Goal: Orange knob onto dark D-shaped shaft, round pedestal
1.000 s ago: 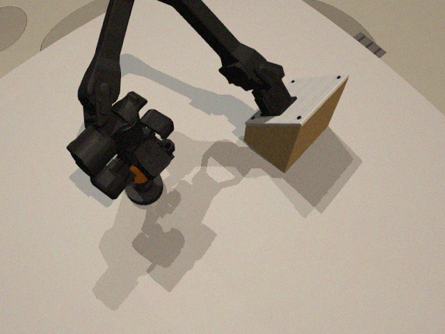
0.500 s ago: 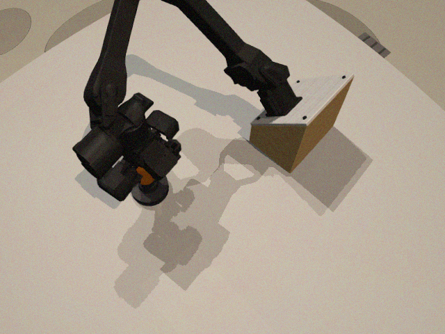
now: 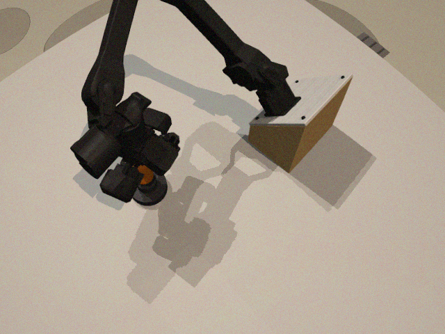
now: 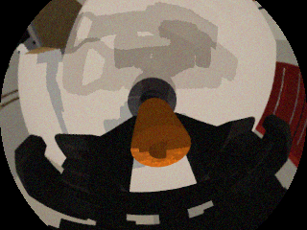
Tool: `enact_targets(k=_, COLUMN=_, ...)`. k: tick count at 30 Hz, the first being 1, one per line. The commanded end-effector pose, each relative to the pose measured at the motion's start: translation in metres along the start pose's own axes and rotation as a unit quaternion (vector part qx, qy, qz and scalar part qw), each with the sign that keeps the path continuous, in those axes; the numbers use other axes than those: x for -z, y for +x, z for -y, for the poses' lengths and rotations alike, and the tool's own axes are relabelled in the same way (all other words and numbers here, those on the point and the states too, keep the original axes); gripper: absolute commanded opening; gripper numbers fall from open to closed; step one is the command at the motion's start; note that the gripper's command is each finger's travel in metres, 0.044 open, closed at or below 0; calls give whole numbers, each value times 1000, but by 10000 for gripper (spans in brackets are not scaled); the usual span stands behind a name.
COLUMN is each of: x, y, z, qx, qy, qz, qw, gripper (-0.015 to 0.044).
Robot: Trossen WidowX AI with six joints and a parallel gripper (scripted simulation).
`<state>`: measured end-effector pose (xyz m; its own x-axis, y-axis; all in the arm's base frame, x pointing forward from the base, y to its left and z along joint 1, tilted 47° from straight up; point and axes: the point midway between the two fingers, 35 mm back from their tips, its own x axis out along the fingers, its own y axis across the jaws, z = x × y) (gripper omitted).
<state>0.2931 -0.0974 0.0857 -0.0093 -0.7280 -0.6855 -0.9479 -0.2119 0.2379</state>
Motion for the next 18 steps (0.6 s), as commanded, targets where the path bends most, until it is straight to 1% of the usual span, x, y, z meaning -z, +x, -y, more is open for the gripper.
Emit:
enact_targets(k=1, x=-1, y=1, z=0, qx=0, qy=-18, qz=-1, qw=1000, gripper=0)
enact_targets(k=18, x=-1, y=10, z=0, qx=0, qy=-15, qz=-1, qw=1000, gripper=0)
